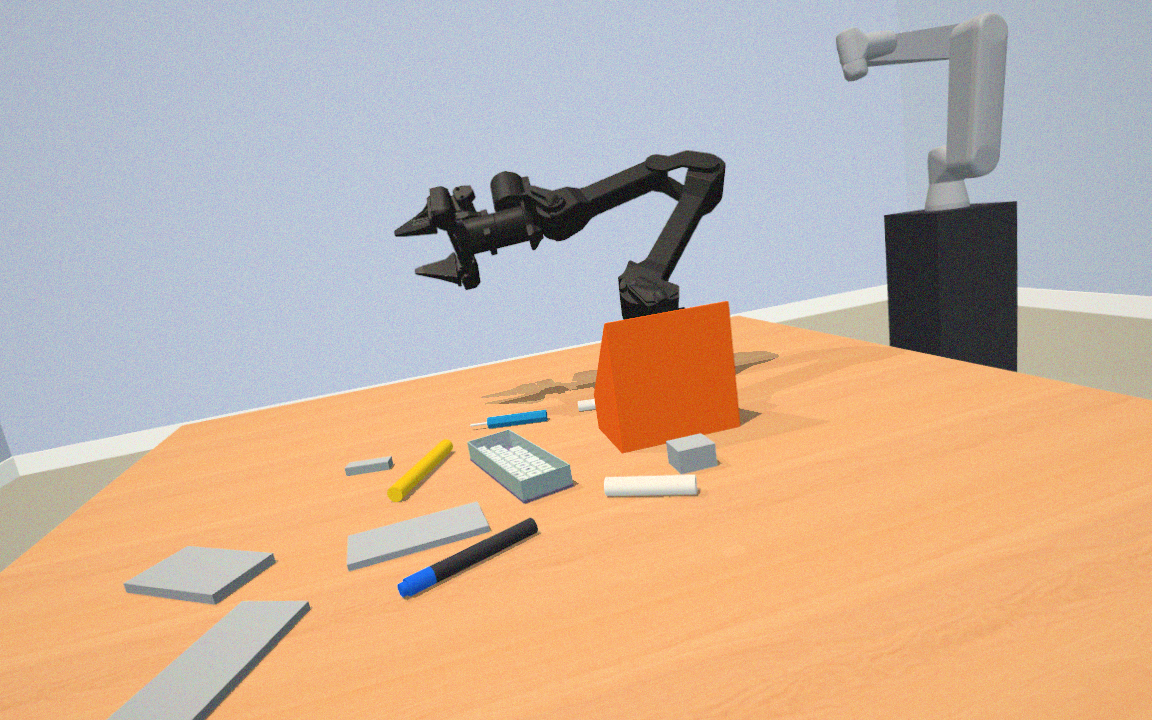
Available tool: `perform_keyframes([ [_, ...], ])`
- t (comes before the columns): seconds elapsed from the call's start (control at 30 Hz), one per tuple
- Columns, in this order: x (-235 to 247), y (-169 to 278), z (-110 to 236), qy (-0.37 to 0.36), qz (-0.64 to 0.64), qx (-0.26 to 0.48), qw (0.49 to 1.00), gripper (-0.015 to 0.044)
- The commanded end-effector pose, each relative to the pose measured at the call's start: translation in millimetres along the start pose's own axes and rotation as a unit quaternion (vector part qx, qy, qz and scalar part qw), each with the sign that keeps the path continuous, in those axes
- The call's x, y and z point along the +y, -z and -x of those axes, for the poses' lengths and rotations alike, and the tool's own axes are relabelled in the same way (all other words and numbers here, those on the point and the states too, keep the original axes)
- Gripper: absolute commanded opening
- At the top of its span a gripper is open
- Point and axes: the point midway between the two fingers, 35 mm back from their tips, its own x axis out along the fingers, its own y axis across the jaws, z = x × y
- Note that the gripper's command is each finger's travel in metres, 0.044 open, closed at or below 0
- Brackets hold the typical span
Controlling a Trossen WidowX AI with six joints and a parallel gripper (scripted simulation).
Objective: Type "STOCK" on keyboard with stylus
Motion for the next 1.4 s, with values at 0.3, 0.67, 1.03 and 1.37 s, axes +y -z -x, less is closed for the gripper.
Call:
perform_keyframes([
  [0.3, 60.4, 132.6, -40.0, -0.028, -0.023, 0.253, 0.967, 0.0177],
  [0.67, 113.2, 301.7, 6.6, 0.019, 0.098, 0.54, 0.836, 0.0],
  [1.03, 110.2, 404.5, 105.7, 0.096, 0.358, 0.665, 0.648, 0.0],
  [1.37, 103.2, 416.5, 125.3, 0.112, 0.425, 0.665, 0.604, 0.0],
])
